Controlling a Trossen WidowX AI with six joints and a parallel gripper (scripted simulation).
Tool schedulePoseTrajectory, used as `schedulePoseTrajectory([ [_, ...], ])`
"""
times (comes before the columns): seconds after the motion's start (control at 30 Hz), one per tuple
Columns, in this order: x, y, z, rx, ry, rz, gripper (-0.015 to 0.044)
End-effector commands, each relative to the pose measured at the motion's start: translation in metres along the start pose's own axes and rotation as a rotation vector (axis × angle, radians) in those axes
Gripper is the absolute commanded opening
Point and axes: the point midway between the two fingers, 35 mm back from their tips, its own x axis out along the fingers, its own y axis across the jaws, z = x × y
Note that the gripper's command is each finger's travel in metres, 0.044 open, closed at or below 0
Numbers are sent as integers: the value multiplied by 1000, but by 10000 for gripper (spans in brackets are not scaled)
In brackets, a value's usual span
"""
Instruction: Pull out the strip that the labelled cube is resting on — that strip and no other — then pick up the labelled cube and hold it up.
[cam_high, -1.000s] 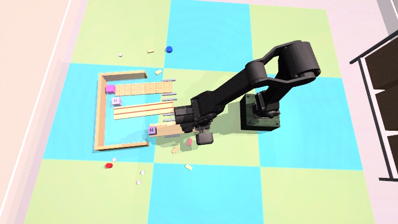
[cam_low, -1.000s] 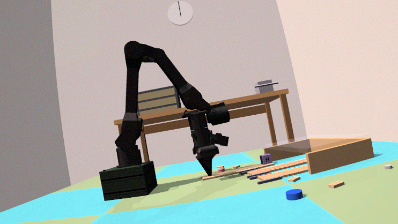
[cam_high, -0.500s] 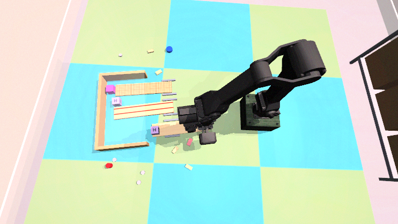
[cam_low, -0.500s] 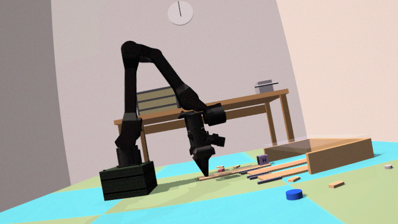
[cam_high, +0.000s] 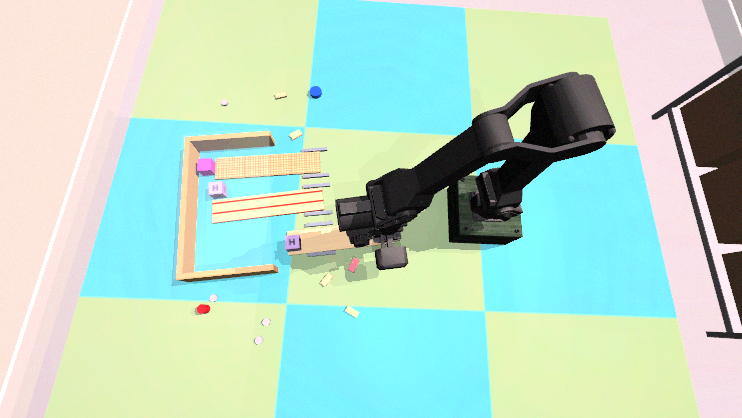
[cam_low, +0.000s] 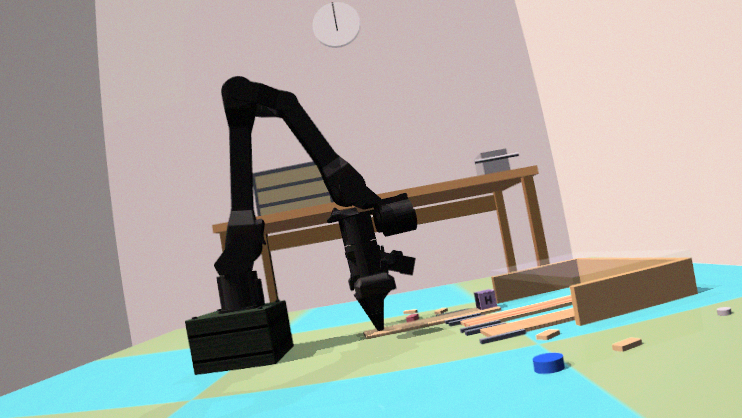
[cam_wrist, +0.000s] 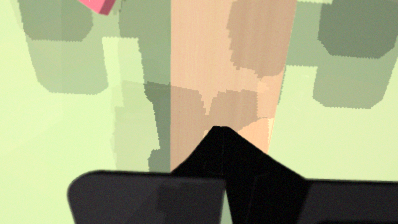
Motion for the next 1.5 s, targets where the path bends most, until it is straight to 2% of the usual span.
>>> schedulePoseTrajectory([
  [0.0, 5, -1, -16, 7, 43, -3, 0],
  [0.7, 5, -1, -16, 7, 43, -3, 0],
  [0.73, -2, 0, 0, 0, 3, 0, 0],
  [0.87, -40, 0, 3, 7, 39, -3, 0],
  [1.03, -43, 0, 3, 7, 41, -3, 0],
  [1.47, -46, 1, 56, 15, 36, -3, 341],
])
